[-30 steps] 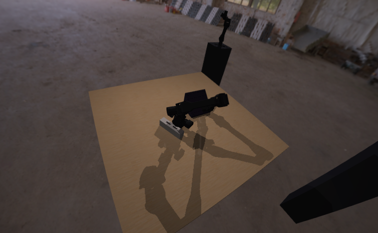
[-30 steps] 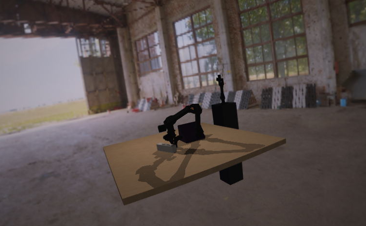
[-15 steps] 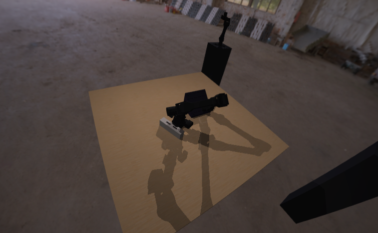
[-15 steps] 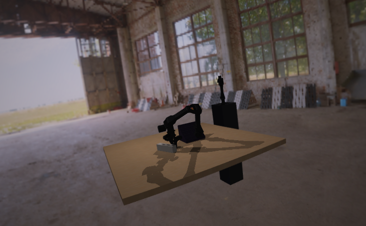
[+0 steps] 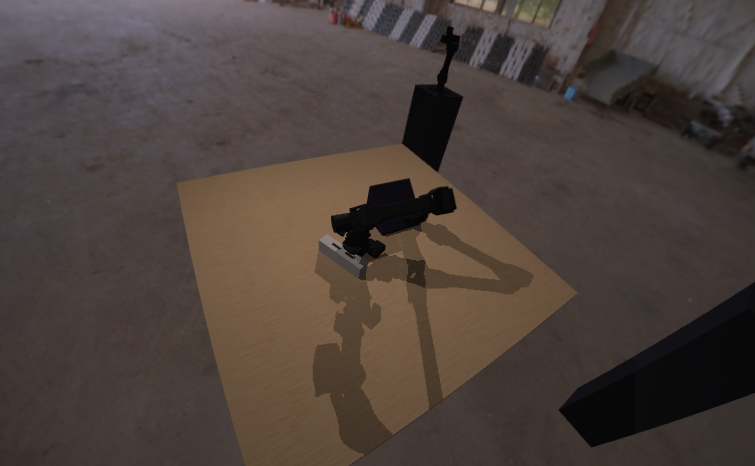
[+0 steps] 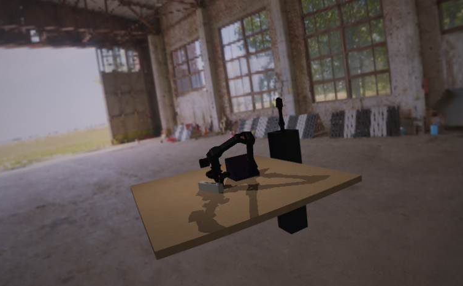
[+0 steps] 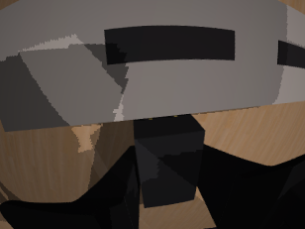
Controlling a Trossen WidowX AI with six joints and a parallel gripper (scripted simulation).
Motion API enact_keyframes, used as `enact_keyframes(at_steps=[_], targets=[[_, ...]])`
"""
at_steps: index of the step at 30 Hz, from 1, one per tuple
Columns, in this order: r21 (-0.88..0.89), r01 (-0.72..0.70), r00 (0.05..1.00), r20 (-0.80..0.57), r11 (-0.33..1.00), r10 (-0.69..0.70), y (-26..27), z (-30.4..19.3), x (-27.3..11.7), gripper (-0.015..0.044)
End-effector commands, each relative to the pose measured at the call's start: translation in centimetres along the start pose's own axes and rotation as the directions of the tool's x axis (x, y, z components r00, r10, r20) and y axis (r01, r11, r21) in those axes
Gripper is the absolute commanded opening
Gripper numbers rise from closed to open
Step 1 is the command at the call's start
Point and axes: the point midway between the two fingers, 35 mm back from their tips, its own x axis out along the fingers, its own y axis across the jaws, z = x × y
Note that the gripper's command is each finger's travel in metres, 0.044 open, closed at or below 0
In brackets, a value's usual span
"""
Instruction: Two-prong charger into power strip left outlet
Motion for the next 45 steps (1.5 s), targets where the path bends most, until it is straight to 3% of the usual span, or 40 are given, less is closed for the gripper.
enact_keyframes(at_steps=[1,45], targets=[[0.004,-0.002,1.0,0.003,1.0,0.002,0.0,0.2,-0.1,0.0],[0.003,-0.002,1.0,0.004,1.0,0.002,0.1,1.8,-0.2,0.0]])
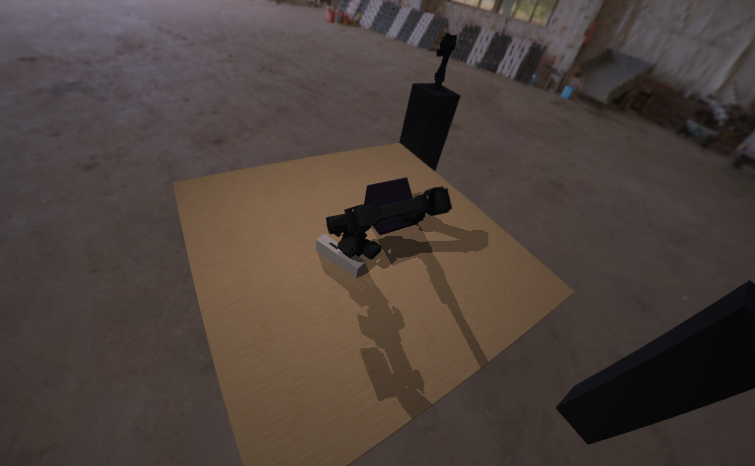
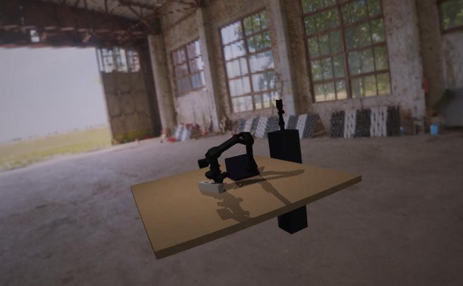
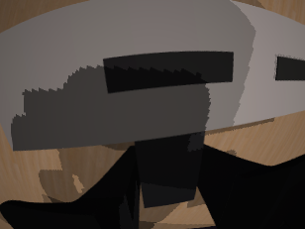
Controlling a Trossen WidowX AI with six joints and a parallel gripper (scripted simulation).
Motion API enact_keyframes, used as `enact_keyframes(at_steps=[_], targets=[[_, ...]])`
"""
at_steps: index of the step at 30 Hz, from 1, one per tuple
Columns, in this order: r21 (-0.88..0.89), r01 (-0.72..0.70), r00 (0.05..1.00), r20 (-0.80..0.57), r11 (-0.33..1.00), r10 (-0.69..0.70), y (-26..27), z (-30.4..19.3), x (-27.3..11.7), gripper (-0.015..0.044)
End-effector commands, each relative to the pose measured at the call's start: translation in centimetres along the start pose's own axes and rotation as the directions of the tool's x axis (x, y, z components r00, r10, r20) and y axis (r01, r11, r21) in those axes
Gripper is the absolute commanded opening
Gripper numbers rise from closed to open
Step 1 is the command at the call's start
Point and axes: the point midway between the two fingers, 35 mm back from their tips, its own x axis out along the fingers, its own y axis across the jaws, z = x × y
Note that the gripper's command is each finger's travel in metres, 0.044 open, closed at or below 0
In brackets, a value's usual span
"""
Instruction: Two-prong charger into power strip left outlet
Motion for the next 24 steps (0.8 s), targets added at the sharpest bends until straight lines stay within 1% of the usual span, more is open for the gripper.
enact_keyframes(at_steps=[1,24], targets=[[-0.019,0.002,1.0,0.022,1.0,-0.001,0.07,0.99,-0.06,0.0],[-0.02,0.002,1.0,0.023,1.0,-0.001,0.1,1.4,0.05,0.0]])
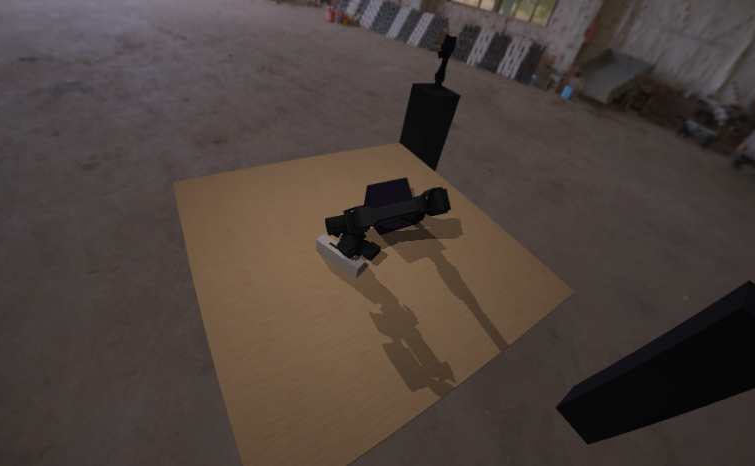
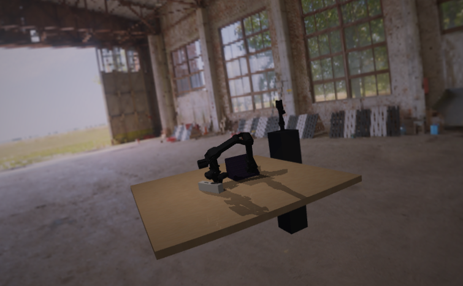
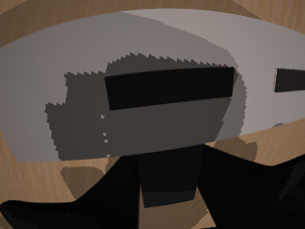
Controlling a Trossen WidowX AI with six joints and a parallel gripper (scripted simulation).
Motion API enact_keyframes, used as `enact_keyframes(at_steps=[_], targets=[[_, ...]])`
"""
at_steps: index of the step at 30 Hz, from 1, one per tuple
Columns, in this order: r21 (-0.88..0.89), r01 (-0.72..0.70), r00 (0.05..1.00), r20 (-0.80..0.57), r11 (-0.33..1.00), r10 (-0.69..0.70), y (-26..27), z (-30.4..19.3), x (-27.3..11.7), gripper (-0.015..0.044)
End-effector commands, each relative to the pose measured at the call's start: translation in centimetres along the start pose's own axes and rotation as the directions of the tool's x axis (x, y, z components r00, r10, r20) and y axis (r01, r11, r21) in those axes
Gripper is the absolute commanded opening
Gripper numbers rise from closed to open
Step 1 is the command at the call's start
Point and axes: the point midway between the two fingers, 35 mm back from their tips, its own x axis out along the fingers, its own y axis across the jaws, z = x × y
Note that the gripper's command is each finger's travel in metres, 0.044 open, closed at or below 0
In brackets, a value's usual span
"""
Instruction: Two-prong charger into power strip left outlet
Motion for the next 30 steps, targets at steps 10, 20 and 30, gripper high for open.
enact_keyframes(at_steps=[10,20,30], targets=[[-0.022,0.0,1.0,0.025,1.0,0.0,0.09,0.77,0.09,0.0],[-0.022,0.0,1.0,0.025,1.0,0.0,0.09,0.64,0.11,0.0],[-0.022,0.0,1.0,0.025,1.0,0.0,0.09,0.53,0.04,0.0]])
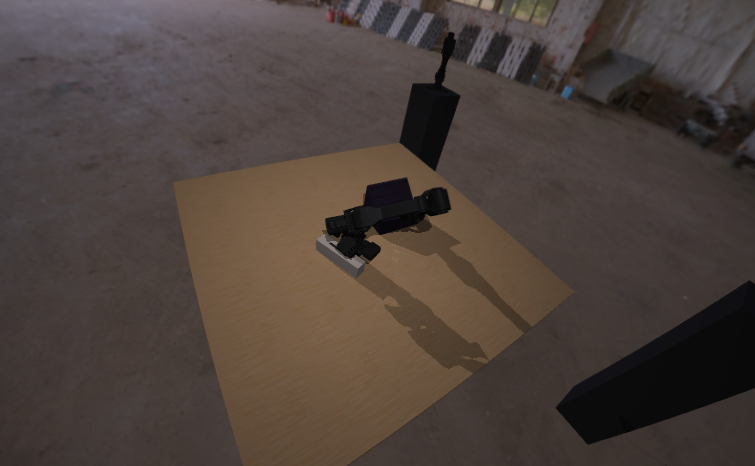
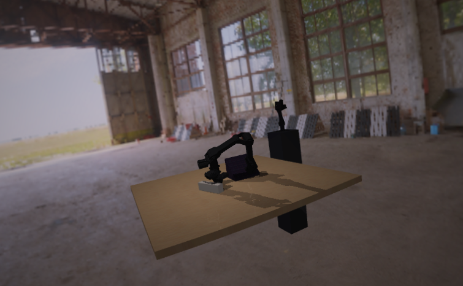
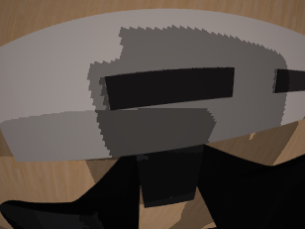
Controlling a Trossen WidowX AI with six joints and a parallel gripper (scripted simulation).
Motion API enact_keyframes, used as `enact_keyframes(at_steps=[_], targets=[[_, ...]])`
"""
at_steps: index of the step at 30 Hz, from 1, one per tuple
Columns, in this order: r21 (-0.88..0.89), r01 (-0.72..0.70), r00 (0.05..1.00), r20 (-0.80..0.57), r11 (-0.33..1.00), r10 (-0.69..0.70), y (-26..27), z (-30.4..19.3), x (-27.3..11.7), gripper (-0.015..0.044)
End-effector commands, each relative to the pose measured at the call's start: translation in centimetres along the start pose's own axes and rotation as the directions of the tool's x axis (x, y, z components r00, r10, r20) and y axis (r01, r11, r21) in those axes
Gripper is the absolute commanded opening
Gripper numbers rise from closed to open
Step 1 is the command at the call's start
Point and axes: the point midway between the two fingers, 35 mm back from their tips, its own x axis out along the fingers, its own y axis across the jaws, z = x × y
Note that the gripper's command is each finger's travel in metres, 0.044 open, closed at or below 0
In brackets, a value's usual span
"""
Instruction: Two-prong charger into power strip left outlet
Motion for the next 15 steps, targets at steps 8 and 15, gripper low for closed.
enact_keyframes(at_steps=[8,15], targets=[[-0.018,-0.002,1.0,0.021,1.0,0.002,0.09,0.46,-0.06,0.0],[-0.018,-0.002,1.0,0.021,1.0,0.002,0.09,0.45,-0.14,0.0]])
